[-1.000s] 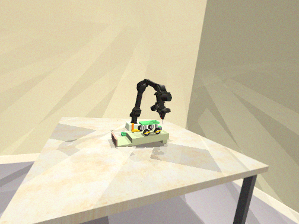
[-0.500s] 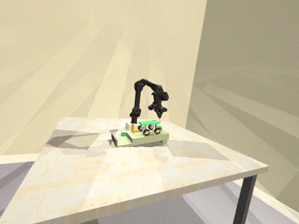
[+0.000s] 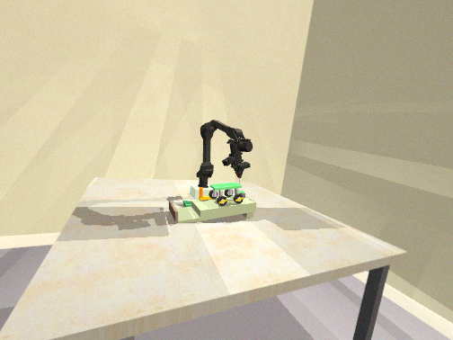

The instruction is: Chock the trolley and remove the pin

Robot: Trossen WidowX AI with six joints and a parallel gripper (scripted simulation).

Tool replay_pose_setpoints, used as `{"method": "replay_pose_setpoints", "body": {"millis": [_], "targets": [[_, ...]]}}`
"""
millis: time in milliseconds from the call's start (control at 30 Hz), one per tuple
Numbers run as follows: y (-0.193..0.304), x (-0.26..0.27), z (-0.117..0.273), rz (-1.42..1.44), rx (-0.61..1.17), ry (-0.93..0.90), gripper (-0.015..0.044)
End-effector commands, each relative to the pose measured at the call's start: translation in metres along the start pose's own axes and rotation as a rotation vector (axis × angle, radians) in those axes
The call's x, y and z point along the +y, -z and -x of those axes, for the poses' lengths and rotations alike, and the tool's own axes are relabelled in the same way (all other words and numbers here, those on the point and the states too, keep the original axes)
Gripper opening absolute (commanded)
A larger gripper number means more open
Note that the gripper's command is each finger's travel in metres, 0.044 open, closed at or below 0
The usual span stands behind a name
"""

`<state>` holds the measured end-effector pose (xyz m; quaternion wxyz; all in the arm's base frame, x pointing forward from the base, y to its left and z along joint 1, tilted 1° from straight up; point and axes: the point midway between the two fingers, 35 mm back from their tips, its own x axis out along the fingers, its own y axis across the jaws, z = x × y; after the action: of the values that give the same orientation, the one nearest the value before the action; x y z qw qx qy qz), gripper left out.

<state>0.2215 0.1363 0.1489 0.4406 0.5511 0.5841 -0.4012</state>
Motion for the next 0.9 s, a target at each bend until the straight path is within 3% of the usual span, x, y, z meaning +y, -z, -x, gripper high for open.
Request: {"method": "replay_pose_setpoints", "body": {"millis": [0, 867], "targets": [[-0.011, 0.0, 0.002, -0.001, -0.005, -0.003, 0.0], [-0.114, 0.002, 0.016, -0.001, -0.014, -0.003, 0.0]]}}
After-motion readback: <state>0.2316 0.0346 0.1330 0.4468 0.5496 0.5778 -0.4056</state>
